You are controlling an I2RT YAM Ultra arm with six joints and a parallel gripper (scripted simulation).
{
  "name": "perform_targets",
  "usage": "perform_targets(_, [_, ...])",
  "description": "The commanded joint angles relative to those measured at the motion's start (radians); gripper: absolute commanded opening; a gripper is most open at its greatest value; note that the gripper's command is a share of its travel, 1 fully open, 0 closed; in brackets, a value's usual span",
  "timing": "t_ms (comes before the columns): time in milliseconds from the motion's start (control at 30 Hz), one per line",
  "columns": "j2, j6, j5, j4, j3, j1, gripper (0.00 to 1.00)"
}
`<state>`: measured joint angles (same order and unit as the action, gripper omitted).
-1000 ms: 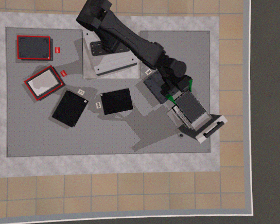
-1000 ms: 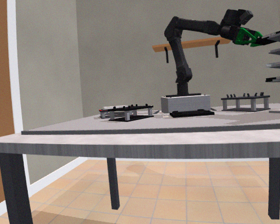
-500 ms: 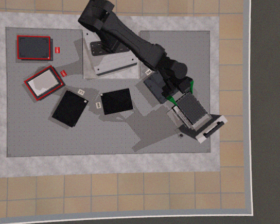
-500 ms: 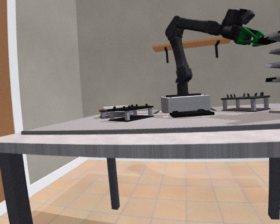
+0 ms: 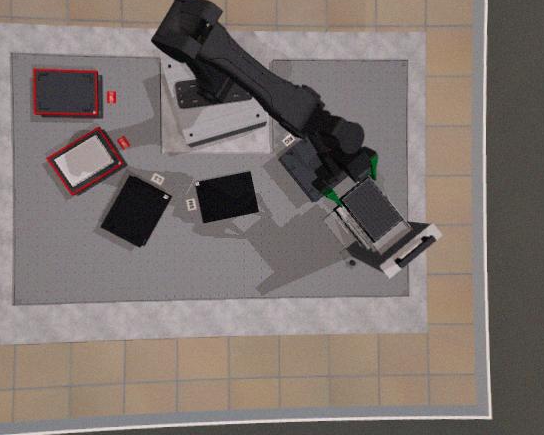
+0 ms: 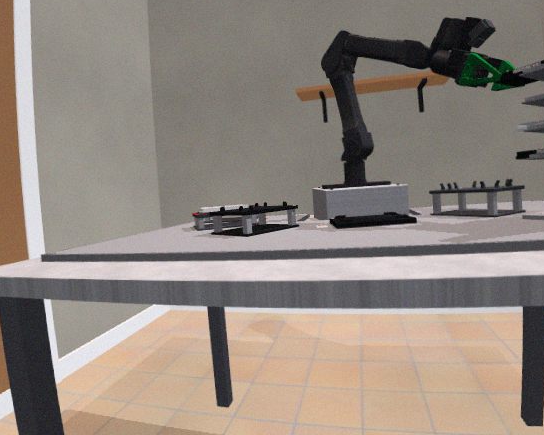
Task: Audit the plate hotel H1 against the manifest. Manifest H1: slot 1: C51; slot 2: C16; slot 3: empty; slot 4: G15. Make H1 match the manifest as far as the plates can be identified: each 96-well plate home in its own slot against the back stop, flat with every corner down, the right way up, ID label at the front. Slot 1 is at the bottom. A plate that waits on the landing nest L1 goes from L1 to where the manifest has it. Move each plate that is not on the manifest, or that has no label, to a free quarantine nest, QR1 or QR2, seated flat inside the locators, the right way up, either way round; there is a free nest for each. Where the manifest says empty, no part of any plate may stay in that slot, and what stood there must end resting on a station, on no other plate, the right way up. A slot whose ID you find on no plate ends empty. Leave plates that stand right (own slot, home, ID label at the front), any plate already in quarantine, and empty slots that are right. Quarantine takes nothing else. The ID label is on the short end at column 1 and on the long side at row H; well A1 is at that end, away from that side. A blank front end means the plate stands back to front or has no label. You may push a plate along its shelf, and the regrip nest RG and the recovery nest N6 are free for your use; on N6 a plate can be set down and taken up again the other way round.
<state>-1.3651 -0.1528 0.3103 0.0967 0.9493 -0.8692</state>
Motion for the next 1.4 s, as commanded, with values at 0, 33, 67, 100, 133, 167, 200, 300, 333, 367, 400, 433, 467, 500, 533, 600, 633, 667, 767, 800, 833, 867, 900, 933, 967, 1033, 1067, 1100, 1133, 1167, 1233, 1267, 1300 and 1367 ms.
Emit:
perform_targets(0, [0.004, 0.002, 0.0, -0.007, 0.005, 0.001, 1.0])
perform_targets(33, [0.004, 0.002, 0.0, -0.007, 0.005, 0.001, 1.0])
perform_targets(67, [0.004, 0.002, 0.0, -0.007, 0.005, 0.001, 1.0])
perform_targets(100, [0.004, 0.002, 0.0, -0.007, 0.005, 0.001, 1.0])
perform_targets(133, [0.01, 0.001, 0.002, -0.003, 0.002, -0.001, 1.0])
perform_targets(167, [0.017, 0.0, 0.004, -0.001, -0.003, -0.003, 1.0])
perform_targets(200, [0.023, -0.001, 0.005, 0.0, -0.007, -0.006, 1.0])
perform_targets(300, [0.036, -0.003, 0.009, 0.004, -0.017, -0.01, 1.0])
perform_targets(333, [0.036, -0.003, 0.009, 0.004, -0.017, -0.01, 1.0])
perform_targets(367, [0.041, -0.004, 0.01, 0.006, -0.021, -0.011, 1.0])
perform_targets(400, [0.047, -0.006, 0.012, 0.007, -0.026, -0.014, 1.0])
perform_targets(433, [0.053, -0.007, 0.014, 0.009, -0.031, -0.016, 1.0])
perform_targets(467, [0.059, -0.008, 0.016, 0.011, -0.035, -0.018, 1.0])
perform_targets(500, [0.066, -0.009, 0.018, 0.013, -0.04, -0.02, 1.0])
perform_targets(533, [0.072, -0.01, 0.02, 0.015, -0.045, -0.022, 1.0])
perform_targets(600, [0.085, -0.012, 0.024, 0.02, -0.054, -0.027, 1.0])
perform_targets(633, [0.091, -0.014, 0.026, 0.022, -0.058, -0.029, 1.0])
perform_targets(667, [0.097, -0.015, 0.028, 0.024, -0.063, -0.031, 1.0])
perform_targets(767, [0.116, -0.019, 0.034, 0.032, -0.076, -0.039, 1.0])
perform_targets(800, [0.122, -0.02, 0.036, 0.034, -0.08, -0.041, 1.0])
perform_targets(833, [0.129, -0.021, 0.039, 0.037, -0.084, -0.044, 1.0])
perform_targets(867, [0.129, -0.021, 0.039, 0.037, -0.084, -0.044, 1.0])
perform_targets(900, [0.129, -0.021, 0.039, 0.037, -0.084, -0.044, 1.0])
perform_targets(933, [0.137, -0.023, 0.042, 0.041, -0.088, -0.048, 1.0])
perform_targets(967, [0.143, -0.025, 0.044, 0.044, -0.093, -0.05, 1.0])
perform_targets(1033, [0.156, -0.027, 0.049, 0.049, -0.101, -0.056, 1.0])
perform_targets(1067, [0.162, -0.029, 0.051, 0.052, -0.105, -0.058, 1.0])
perform_targets(1100, [0.169, -0.03, 0.054, 0.055, -0.109, -0.061, 1.0])
perform_targets(1133, [0.175, -0.032, 0.056, 0.058, -0.113, -0.064, 1.0])
perform_targets(1167, [0.181, -0.033, 0.059, 0.061, -0.117, -0.067, 1.0])
perform_targets(1233, [0.194, -0.036, 0.064, 0.068, -0.124, -0.073, 1.0])
perform_targets(1267, [0.201, -0.038, 0.066, 0.071, -0.128, -0.076, 1.0])
perform_targets(1300, [0.207, -0.04, 0.069, 0.074, -0.132, -0.079, 1.0])
perform_targets(1367, [0.22, -0.043, 0.074, 0.081, -0.139, -0.085, 1.0])
